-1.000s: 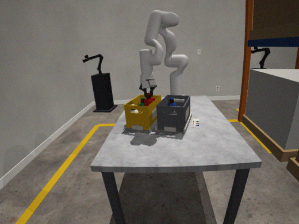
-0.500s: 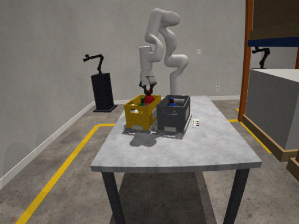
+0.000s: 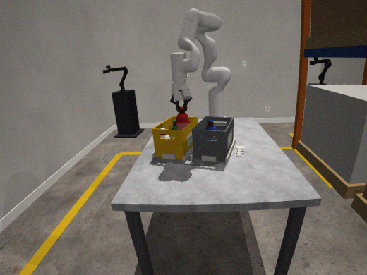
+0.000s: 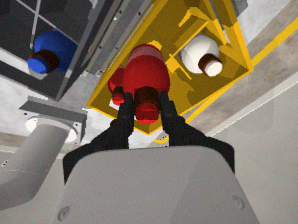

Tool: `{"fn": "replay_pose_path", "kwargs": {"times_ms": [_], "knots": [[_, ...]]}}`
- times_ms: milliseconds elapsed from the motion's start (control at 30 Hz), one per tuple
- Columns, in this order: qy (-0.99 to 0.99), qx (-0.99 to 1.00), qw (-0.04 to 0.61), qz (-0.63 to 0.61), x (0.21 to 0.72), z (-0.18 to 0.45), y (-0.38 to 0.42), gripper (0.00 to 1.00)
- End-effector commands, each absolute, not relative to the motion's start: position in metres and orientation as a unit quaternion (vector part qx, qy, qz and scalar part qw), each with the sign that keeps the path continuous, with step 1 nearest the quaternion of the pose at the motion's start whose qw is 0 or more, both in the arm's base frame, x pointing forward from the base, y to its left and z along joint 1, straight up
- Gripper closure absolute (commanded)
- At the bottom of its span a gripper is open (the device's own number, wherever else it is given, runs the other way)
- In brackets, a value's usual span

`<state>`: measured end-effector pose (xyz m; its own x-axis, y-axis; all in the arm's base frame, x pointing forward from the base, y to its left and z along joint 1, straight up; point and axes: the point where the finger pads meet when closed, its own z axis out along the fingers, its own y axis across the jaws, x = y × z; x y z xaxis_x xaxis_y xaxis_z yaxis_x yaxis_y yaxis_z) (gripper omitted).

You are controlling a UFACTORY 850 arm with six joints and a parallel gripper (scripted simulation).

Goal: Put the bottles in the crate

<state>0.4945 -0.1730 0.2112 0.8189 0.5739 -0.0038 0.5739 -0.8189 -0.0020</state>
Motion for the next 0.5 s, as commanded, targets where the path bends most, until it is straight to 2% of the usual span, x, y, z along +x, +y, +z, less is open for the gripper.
{"fn": "replay_pose_path", "kwargs": {"times_ms": [0, 467], "knots": [[-0.301, -0.954, 0.000, 0.001, 0.495, 0.218, -0.173, 1.00], [-0.301, -0.954, 0.000, 0.001, 0.495, 0.238, -0.173, 1.00]]}}
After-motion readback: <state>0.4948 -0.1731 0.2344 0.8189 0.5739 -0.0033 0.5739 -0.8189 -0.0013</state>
